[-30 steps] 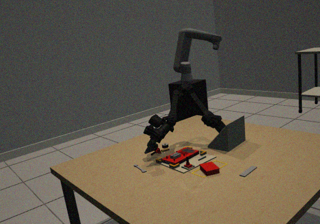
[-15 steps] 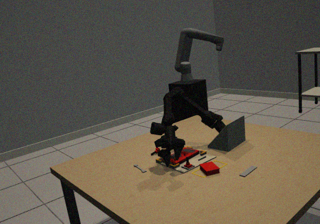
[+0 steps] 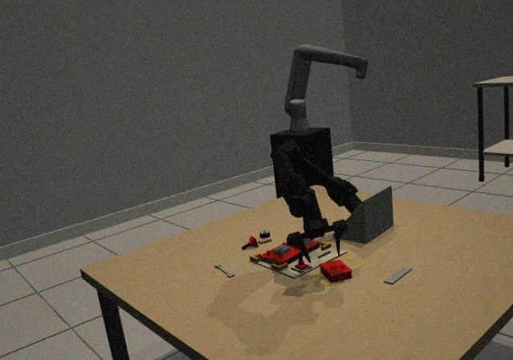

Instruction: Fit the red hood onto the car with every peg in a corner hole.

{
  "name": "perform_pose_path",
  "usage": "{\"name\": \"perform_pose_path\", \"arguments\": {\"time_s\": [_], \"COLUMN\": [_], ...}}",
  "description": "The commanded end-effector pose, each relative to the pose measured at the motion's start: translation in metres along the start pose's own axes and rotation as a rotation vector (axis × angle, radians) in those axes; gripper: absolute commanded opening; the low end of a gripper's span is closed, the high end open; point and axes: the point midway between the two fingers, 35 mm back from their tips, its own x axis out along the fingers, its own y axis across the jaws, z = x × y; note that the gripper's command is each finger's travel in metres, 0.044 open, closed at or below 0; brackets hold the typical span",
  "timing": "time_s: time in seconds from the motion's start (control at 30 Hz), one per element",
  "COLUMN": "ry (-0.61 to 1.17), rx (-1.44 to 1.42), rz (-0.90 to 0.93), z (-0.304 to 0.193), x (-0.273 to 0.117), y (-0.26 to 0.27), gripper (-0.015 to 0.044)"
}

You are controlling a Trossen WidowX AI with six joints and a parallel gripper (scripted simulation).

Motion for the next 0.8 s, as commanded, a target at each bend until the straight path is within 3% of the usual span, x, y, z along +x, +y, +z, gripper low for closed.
{"name": "perform_pose_path", "arguments": {"time_s": [0.0,0.77], "ry": [0.213,0.213], "rx": [-0.384,-0.384], "rz": [-0.166,-0.166], "z": [-0.0010,-0.0025], "x": [-0.0143,-0.0058], "y": [0.0438,0.0414], "gripper": [0.0440,0.0440]}}
